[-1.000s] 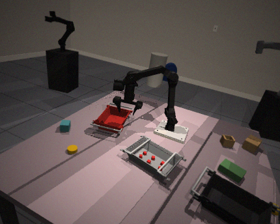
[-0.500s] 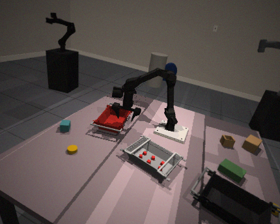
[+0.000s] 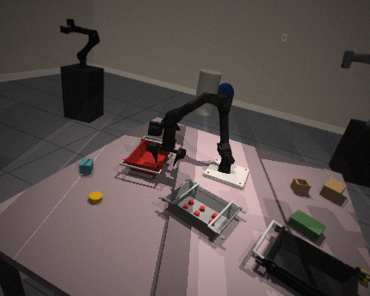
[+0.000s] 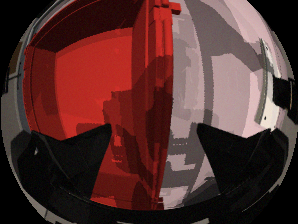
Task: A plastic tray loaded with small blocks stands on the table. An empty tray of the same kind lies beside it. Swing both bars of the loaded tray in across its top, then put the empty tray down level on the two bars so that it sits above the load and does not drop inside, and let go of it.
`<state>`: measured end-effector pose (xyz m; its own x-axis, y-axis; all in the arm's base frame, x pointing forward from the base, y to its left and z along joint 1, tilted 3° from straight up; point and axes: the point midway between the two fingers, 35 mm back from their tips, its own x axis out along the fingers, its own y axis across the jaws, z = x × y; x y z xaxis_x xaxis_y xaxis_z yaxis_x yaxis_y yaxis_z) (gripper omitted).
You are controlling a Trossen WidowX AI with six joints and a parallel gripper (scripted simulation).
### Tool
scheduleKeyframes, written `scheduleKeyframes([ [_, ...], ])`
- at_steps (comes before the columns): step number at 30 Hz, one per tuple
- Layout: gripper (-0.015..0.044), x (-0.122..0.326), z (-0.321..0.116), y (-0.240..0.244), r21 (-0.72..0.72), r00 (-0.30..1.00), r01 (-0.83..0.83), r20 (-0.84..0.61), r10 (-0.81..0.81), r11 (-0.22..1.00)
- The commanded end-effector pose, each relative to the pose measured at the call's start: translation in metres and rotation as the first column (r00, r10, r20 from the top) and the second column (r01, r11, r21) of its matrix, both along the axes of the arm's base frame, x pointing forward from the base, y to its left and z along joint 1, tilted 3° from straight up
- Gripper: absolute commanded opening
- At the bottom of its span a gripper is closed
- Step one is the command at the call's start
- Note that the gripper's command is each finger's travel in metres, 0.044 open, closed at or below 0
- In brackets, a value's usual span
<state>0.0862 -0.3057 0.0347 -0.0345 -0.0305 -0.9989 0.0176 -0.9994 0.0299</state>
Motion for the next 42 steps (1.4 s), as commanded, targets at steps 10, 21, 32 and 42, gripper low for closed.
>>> scheduleKeyframes([
  [10,0.0323,-0.0011,-0.0028,0.0017,0.005,1.000,0.000,-0.005,0.000,1.000],
  [21,0.0193,-0.0011,-0.0028,0.0017,0.005,1.000,0.000,-0.005,0.000,1.000],
  [32,0.0120,-0.0011,-0.0028,0.0017,0.005,1.000,0.000,-0.005,0.000,1.000],
  [42,0.0053,-0.0011,-0.0028,0.0017,0.005,1.000,0.000,-0.005,0.000,1.000],
])
